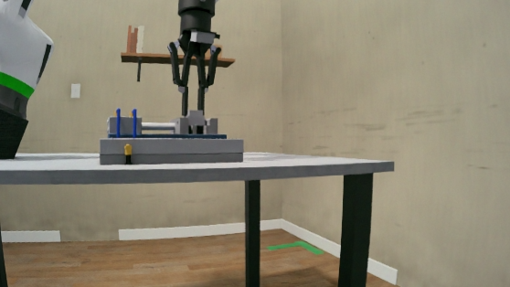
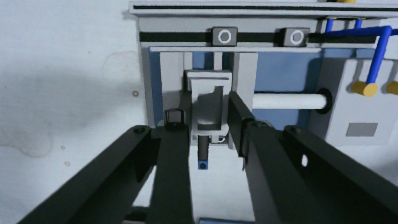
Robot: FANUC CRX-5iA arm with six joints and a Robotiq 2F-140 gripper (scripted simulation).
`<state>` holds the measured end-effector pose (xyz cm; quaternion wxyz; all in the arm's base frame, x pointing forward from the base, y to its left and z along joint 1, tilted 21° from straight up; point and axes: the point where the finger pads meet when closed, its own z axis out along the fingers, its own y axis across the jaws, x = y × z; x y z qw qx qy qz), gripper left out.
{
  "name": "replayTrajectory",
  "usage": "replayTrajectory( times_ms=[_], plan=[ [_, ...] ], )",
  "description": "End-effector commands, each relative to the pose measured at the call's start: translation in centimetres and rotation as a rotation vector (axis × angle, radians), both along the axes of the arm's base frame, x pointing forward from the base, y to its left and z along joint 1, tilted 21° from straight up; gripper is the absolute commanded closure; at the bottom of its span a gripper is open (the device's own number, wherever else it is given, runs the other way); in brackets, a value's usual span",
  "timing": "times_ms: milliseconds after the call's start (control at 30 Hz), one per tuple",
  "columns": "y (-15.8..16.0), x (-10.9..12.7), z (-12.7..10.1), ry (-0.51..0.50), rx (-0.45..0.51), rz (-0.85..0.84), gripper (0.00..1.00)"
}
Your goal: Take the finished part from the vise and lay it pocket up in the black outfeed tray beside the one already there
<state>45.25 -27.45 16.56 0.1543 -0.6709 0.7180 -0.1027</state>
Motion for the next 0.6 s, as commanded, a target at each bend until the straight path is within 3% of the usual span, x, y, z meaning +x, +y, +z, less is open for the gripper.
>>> replayTrajectory(
  times_ms=[0,567],
  plan=[
    [0.0,0.0,0.1,-0.001,-0.001,0.000,0.90],
    [-0.1,-0.5,1.5,-0.001,-0.001,0.000,0.90]
  ],
)
